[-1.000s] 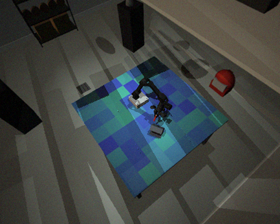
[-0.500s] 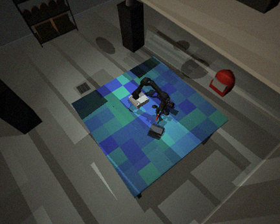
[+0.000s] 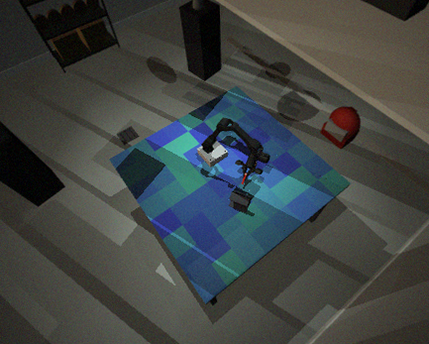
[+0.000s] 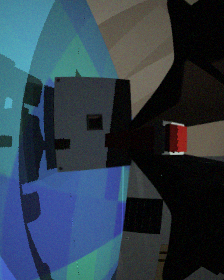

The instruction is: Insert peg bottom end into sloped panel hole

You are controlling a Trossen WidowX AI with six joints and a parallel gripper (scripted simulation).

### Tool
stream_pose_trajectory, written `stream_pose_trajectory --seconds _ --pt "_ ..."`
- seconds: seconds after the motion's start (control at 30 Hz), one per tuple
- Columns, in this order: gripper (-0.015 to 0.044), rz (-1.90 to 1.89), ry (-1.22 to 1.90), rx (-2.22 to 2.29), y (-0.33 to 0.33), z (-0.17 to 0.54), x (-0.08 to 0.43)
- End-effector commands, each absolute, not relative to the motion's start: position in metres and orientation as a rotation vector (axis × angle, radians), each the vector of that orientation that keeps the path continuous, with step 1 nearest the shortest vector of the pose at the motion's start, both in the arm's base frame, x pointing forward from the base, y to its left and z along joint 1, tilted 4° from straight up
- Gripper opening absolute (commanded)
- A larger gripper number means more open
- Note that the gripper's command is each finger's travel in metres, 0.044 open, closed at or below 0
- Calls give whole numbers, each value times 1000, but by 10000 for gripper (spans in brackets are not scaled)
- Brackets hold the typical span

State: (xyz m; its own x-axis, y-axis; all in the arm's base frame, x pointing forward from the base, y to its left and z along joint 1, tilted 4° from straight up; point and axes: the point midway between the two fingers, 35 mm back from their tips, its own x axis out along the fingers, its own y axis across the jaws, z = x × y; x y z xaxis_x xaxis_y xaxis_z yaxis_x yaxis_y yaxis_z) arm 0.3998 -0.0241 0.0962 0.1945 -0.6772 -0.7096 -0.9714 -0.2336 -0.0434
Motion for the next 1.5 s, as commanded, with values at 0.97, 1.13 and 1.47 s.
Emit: stream_pose_trajectory --seconds 0.97,1.13,1.47 --pt "0 776 1502 -2140 -32 76 420" --pt "0 773 1500 -2153 -36 71 423" --pt "0 770 1501 -2163 -40 67 425"
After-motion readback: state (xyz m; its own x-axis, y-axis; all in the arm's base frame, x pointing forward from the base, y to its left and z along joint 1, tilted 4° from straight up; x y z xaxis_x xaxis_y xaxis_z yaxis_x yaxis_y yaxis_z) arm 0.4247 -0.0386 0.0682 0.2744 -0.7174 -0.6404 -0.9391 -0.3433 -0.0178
